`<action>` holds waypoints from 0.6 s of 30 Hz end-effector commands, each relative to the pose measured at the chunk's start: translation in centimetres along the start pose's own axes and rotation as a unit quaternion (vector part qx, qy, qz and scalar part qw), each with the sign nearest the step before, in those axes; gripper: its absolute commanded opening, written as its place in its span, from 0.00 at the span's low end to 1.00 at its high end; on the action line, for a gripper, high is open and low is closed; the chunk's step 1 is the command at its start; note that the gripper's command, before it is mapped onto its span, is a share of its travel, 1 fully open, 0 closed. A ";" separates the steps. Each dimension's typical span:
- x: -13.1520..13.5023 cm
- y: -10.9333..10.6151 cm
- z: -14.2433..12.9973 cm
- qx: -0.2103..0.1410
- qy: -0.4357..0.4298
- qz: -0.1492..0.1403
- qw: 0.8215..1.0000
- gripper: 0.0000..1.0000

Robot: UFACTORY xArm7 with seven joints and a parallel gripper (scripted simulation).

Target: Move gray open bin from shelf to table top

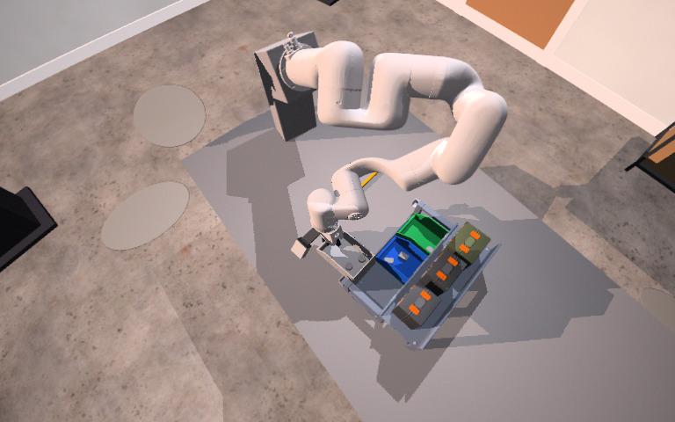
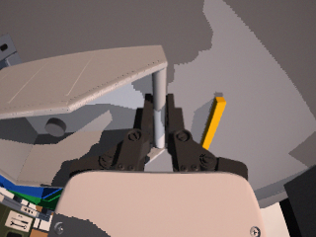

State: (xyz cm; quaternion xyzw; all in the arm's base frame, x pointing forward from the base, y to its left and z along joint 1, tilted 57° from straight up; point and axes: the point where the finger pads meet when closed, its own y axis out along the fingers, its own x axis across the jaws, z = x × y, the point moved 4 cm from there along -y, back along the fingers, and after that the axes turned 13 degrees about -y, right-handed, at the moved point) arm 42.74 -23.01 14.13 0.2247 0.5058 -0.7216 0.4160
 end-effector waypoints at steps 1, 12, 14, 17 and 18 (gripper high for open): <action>0.0 -0.1 0.1 0.001 0.001 0.000 1.000 0.00; 0.0 -0.1 0.1 0.001 0.001 0.000 1.000 1.00; 0.0 -0.1 0.1 0.001 0.001 0.000 1.000 1.00; 0.0 -0.1 0.1 0.001 0.001 0.000 1.000 1.00; 0.0 -0.1 0.1 0.001 0.001 0.000 1.000 1.00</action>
